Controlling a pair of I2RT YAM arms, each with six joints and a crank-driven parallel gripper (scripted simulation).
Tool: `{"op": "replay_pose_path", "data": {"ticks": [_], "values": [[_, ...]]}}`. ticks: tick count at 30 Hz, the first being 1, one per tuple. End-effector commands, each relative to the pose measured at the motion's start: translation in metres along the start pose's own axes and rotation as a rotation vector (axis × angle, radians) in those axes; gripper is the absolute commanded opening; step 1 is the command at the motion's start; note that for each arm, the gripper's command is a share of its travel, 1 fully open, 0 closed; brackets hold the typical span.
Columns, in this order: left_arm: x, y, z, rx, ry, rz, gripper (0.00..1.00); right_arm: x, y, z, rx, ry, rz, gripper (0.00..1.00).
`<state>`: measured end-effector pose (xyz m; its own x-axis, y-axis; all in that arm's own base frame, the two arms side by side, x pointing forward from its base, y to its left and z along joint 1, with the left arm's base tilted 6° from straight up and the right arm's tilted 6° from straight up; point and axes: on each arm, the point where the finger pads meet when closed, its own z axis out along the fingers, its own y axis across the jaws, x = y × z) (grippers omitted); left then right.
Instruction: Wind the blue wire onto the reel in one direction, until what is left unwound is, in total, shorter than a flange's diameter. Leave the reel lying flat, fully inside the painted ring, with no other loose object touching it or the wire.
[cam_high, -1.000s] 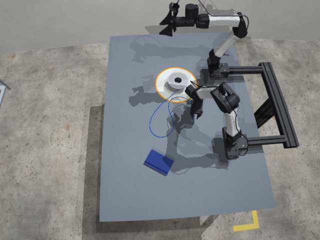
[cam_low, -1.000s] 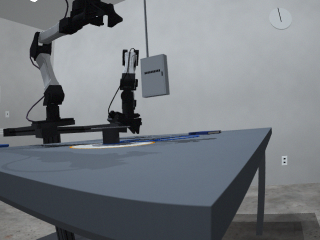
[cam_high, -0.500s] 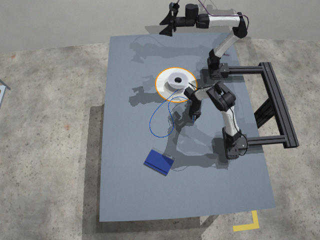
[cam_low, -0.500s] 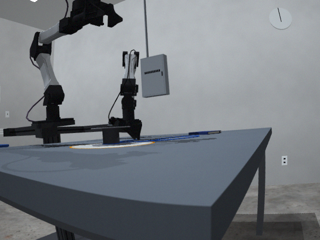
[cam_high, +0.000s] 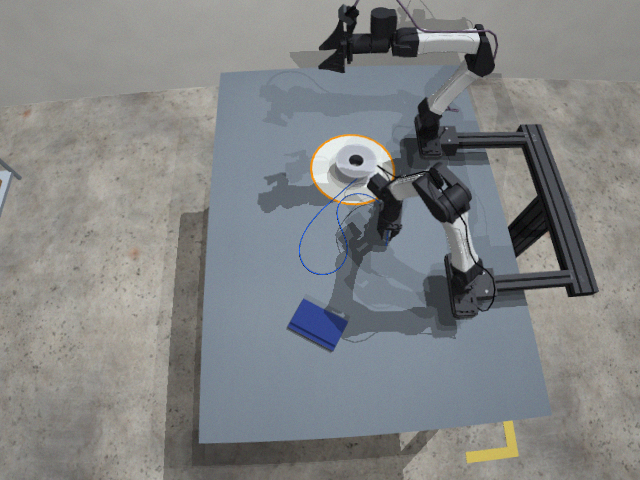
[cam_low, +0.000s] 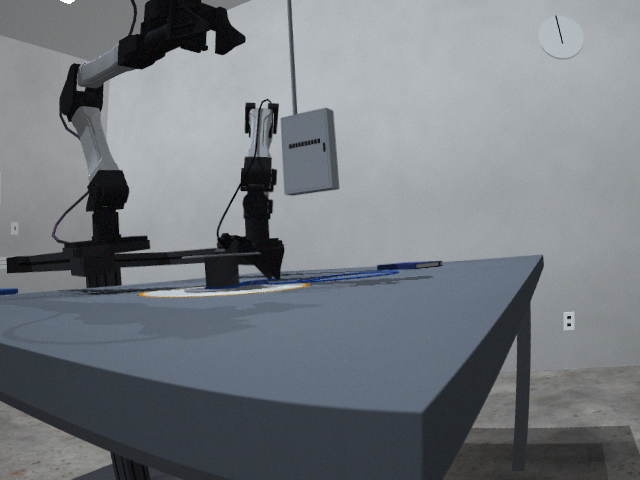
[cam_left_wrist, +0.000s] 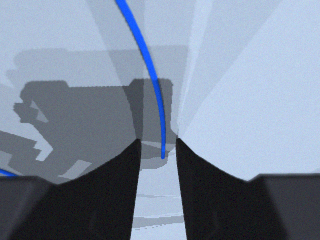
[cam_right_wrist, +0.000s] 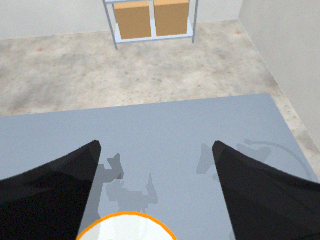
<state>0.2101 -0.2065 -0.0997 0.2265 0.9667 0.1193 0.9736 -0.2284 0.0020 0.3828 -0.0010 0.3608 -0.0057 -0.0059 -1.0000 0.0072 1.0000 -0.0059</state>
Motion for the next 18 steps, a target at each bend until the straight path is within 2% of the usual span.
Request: {"op": "replay_pose_path", "data": {"ticks": [1,10,18], "values": [[-0.008,0.0095,-0.0039,-0.045,-0.035,0.0,0.3,0.0004,0.001,-0.0004,-0.007,-0.006,0.006,1.0],[-0.0067,0.0069,-0.0044,-0.045,-0.035,0.0,0.26,0.0004,0.001,-0.0004,-0.007,-0.006,0.006,1.0],[-0.0067,0.0069,-0.0044,-0.045,-0.035,0.0,0.16,0.0004,0.001,-0.0004,-0.007,-0.006,0.006,1.0]]}}
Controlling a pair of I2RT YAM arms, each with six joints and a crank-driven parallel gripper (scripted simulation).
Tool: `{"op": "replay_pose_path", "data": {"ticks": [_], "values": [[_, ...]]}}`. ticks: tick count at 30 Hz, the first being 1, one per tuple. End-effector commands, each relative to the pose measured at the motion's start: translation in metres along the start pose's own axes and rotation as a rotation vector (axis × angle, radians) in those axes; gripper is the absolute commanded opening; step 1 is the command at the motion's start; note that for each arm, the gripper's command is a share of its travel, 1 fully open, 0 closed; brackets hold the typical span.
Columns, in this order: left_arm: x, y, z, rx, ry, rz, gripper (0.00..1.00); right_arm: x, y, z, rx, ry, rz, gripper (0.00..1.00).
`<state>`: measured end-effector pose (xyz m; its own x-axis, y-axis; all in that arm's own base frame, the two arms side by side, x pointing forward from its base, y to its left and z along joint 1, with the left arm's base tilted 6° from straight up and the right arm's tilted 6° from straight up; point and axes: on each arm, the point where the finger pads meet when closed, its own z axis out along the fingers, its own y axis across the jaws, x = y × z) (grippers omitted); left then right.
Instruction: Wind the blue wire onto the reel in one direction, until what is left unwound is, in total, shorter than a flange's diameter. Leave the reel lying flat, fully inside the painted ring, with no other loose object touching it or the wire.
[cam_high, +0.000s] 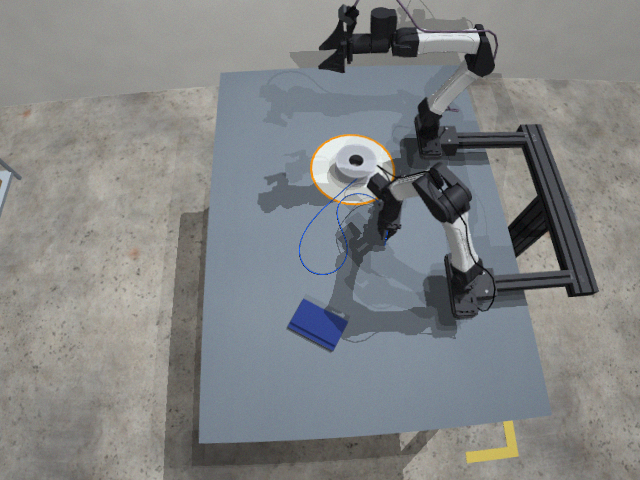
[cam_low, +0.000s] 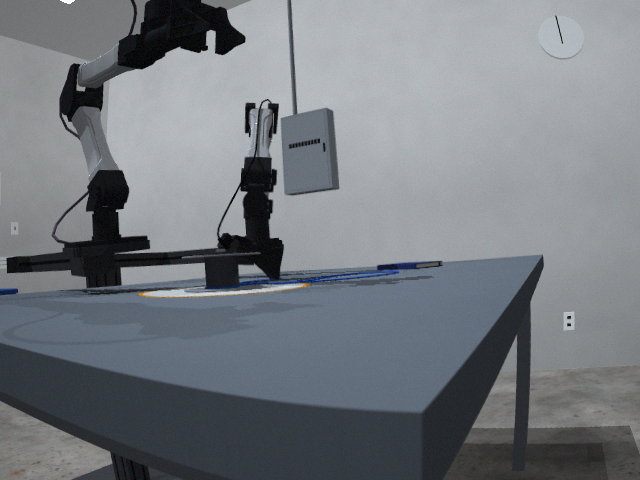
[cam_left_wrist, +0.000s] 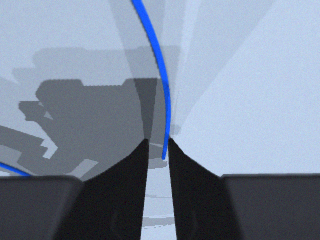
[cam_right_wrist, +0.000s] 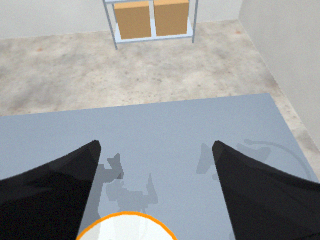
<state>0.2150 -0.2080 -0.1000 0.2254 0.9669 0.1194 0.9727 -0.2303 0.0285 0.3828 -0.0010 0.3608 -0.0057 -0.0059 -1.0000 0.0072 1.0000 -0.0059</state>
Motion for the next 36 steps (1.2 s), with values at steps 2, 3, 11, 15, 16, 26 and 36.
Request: {"op": "replay_pose_path", "data": {"ticks": [2,3,11,15,16,26,36], "values": [[-0.006,0.002,-0.005,-0.018,-0.036,0.001,0.14,0.0,0.001,0.0,-0.007,-0.006,0.006,1.0],[-0.006,0.002,-0.005,-0.018,-0.036,0.001,0.12,0.0,0.001,0.0,-0.007,-0.006,0.006,1.0],[-0.006,0.002,-0.005,-0.018,-0.036,0.001,0.05,0.0,0.001,0.0,-0.007,-0.006,0.006,1.0],[-0.006,0.002,-0.005,-0.018,-0.036,0.001,0.0,0.0,0.001,0.0,-0.007,-0.006,0.006,1.0],[-0.006,0.002,-0.005,-0.018,-0.036,0.001,0.0,0.0,0.001,0.0,-0.007,-0.006,0.006,1.0],[-0.006,0.002,-0.005,-0.018,-0.036,0.001,0.0,0.0,0.001,0.0,-0.007,-0.006,0.006,1.0],[-0.003,-0.01,-0.016,-0.018,-0.036,0.001,0.0,0.0,0.001,0.0,-0.007,-0.006,0.006,1.0]]}}
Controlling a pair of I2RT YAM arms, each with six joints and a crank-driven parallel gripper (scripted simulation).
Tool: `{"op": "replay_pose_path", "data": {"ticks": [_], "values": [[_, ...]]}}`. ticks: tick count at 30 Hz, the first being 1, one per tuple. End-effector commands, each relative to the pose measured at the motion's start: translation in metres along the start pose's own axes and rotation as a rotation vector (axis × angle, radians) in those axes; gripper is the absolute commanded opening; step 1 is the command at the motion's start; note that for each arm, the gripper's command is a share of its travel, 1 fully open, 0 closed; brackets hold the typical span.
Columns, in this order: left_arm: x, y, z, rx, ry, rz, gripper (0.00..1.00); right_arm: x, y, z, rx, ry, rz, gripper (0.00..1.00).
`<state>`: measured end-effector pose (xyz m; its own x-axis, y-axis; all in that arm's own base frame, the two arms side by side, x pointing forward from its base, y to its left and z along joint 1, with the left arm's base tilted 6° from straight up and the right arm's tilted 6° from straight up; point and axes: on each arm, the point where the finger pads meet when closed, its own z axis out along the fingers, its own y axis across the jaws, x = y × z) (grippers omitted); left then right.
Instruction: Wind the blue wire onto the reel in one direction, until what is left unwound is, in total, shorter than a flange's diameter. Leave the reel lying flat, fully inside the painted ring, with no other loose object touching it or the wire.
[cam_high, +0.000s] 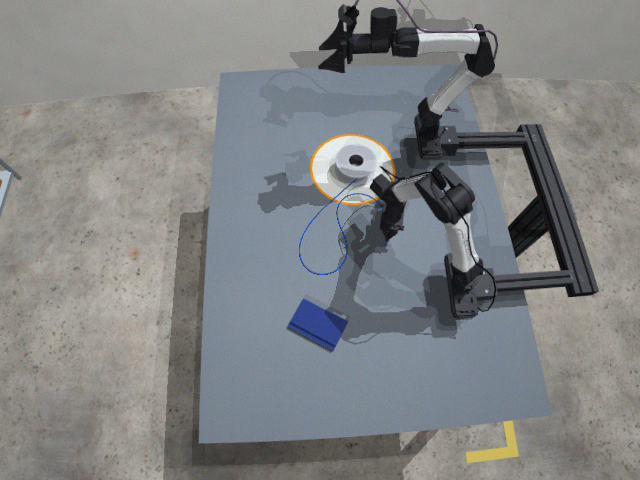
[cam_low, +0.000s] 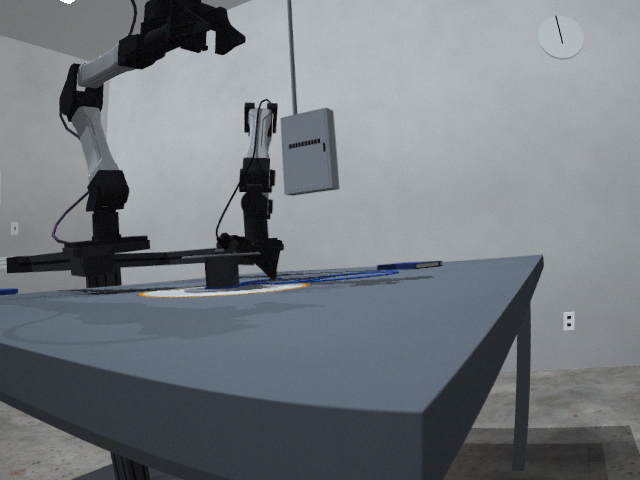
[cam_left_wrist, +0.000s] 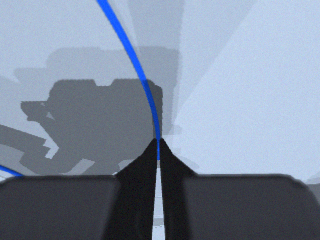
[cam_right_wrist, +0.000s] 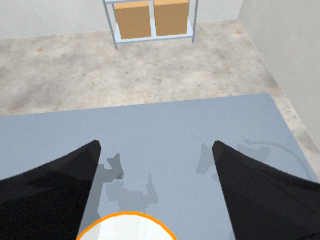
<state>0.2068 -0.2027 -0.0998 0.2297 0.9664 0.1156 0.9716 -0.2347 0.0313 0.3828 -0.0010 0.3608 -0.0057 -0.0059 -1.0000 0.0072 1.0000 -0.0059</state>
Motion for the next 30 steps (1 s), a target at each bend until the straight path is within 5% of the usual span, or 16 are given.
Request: {"op": "replay_pose_path", "data": {"ticks": [1,16,30], "values": [[-0.006,-0.001,-0.019,-0.015,-0.032,-0.003,0.0,0.0,0.001,0.0,-0.007,-0.006,0.006,1.0],[-0.011,0.007,-0.051,-0.015,-0.032,-0.003,0.0,0.0,0.001,0.0,-0.007,-0.006,0.006,1.0],[-0.012,0.008,-0.049,-0.015,-0.032,-0.003,0.0,0.0,0.001,0.0,-0.007,-0.006,0.006,1.0]]}}
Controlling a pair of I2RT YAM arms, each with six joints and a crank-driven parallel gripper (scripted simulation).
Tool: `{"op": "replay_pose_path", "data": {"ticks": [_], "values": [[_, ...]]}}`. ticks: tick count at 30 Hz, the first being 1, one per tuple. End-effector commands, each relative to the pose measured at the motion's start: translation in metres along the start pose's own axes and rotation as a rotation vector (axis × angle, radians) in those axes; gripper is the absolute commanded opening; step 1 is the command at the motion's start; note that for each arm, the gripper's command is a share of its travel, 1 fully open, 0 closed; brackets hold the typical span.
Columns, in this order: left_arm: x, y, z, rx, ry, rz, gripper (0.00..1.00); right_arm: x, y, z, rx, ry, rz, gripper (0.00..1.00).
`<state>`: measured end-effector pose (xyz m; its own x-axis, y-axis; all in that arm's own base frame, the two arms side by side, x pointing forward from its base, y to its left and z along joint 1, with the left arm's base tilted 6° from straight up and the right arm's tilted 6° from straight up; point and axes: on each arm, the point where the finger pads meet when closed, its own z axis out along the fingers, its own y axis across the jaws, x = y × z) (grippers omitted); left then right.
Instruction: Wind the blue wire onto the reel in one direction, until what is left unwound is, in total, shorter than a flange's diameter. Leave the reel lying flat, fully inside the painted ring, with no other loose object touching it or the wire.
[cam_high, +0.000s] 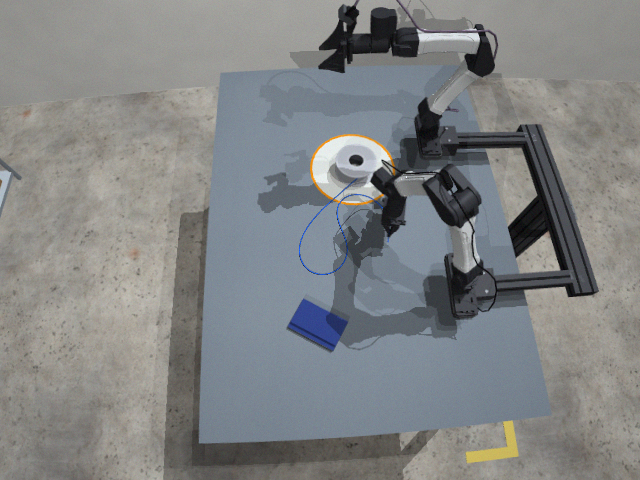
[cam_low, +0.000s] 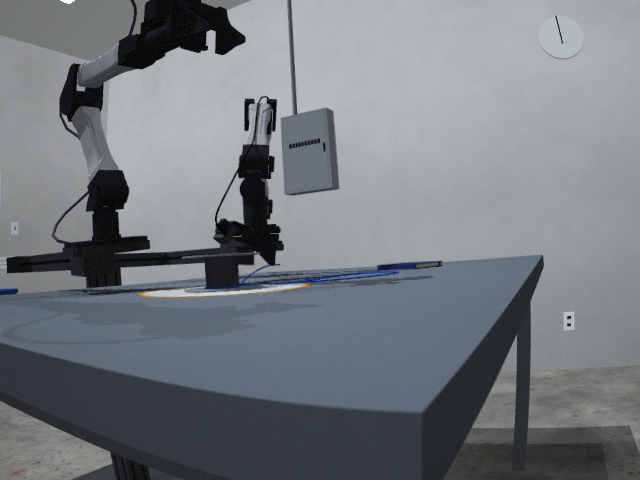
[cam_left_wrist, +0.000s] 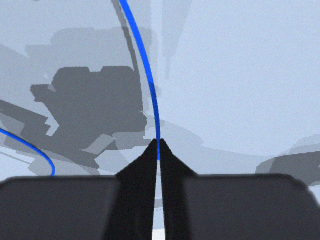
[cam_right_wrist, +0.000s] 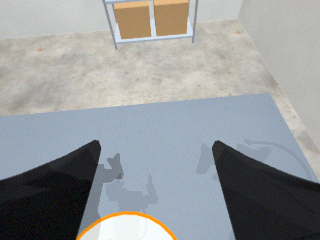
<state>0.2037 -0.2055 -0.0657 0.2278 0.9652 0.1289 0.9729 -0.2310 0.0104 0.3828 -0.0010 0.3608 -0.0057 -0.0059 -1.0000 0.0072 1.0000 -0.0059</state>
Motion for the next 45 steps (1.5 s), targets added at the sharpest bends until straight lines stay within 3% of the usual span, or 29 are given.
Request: {"op": "replay_pose_path", "data": {"ticks": [1,17,34,45], "values": [[-0.0123,0.0095,-0.014,-0.036,-0.045,-0.002,0.0,0.0004,0.001,-0.0004,-0.007,-0.006,0.006,1.0],[-0.0135,0.0114,-0.0059,-0.036,-0.045,-0.002,0.0,0.0004,0.001,-0.0004,-0.007,-0.006,0.006,1.0],[-0.0135,0.0114,-0.0059,-0.036,-0.045,-0.002,0.0,0.0004,0.001,-0.0004,-0.007,-0.006,0.006,0.77],[-0.0135,0.0114,-0.0059,-0.036,-0.045,-0.002,0.0,0.0065,0.003,-0.0027,-0.007,0.016,0.004,0.77]]}}
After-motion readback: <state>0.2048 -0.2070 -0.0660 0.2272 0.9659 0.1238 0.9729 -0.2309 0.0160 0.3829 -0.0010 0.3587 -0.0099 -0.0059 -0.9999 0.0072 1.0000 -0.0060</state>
